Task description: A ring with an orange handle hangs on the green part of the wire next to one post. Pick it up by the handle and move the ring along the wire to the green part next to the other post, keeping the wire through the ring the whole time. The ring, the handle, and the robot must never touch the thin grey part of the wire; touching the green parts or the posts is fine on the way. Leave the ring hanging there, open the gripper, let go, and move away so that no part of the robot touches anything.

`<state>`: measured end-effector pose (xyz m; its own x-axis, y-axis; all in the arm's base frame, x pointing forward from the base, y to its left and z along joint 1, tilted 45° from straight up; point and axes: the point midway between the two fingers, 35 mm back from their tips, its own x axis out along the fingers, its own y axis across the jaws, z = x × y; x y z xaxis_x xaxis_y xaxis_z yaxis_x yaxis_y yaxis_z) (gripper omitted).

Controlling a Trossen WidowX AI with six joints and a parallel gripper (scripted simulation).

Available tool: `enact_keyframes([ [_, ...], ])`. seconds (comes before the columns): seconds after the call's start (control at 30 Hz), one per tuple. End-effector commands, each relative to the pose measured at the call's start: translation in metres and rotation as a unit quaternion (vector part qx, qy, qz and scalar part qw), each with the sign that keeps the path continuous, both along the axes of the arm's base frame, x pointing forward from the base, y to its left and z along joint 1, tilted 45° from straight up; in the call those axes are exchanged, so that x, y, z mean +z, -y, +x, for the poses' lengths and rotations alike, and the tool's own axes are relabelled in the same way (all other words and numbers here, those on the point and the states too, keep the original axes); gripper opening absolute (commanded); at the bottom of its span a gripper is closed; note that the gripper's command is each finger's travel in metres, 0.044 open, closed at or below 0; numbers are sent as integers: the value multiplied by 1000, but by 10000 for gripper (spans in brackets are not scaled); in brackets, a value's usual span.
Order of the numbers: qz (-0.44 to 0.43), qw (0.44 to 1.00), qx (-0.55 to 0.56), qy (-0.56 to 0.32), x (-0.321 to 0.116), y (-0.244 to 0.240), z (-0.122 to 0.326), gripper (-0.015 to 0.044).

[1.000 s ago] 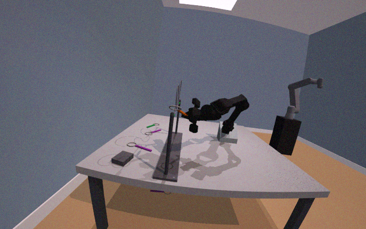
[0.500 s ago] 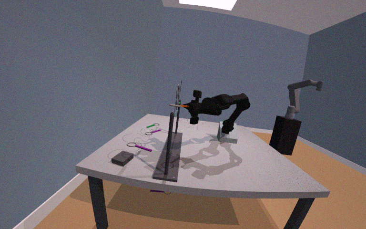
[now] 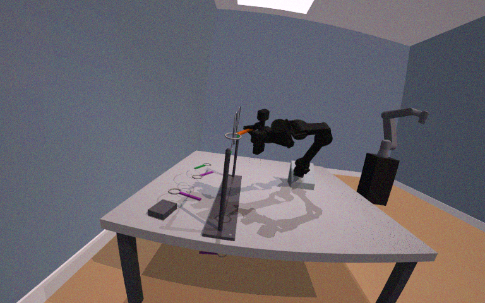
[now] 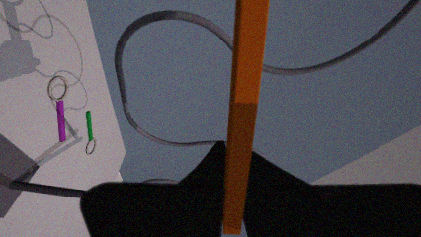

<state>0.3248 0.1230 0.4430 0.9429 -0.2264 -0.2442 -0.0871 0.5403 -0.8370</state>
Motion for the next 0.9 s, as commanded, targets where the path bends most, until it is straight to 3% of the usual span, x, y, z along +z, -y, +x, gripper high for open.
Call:
enact_keyframes([
  [0.0, -32, 999, -4, 9, 12, 7, 0, -150],
  [0.43, -75, 997, -5, 15, 33, 15, 1, -150],
  [0.87, -12, 1000, -1, 1, 32, 13, 1, -150],
])
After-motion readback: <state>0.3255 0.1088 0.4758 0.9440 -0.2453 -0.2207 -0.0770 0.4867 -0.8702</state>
